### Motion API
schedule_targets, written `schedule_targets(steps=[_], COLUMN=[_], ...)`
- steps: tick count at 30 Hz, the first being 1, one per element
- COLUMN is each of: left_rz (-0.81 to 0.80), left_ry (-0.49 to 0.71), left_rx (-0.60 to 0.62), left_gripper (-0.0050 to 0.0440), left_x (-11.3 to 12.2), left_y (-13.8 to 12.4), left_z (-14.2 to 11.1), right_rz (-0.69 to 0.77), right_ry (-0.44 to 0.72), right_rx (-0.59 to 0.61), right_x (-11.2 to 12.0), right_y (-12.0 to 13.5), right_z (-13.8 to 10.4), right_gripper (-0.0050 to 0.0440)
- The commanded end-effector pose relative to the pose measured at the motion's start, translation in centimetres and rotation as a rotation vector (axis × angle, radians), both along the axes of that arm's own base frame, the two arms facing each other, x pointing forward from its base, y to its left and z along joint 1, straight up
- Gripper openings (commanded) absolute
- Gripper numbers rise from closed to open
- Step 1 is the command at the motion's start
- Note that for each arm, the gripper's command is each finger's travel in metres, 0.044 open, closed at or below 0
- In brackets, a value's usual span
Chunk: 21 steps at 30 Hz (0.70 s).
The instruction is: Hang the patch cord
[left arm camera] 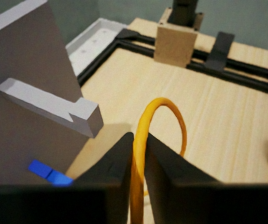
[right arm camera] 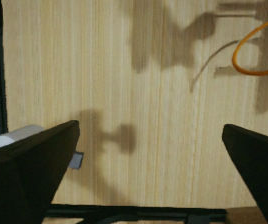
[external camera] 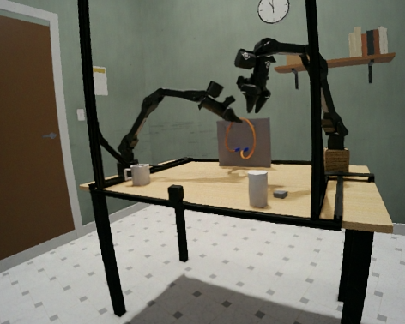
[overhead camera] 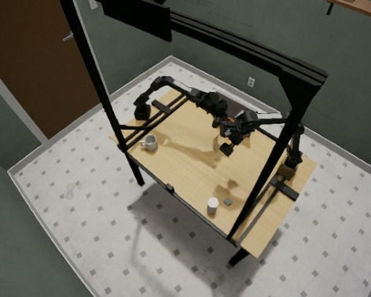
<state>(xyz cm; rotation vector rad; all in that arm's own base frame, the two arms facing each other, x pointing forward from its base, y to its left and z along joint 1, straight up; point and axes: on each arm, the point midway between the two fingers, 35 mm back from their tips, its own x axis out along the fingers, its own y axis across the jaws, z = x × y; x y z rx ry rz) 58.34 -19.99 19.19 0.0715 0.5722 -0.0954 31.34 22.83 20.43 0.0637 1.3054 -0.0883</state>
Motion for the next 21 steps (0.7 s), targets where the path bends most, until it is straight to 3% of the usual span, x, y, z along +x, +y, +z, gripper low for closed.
schedule_targets(steps=[1, 21], left_rz=[0.011, 0.032], left_ry=[-0.023, -0.009], left_rx=[-0.015, -0.028], left_gripper=[0.0025, 0.0025], left_x=[0.25, 0.38], left_y=[0.21, 0.55], left_z=[1.44, 1.59], right_rz=[0.000, 0.000], right_ry=[-0.018, -0.018], right_rx=[0.021, 0.021], right_x=[-0.26, -0.26], right_y=[-0.02, -0.02], right_z=[0.89, 0.89], right_gripper=[0.0440, 0.0440])
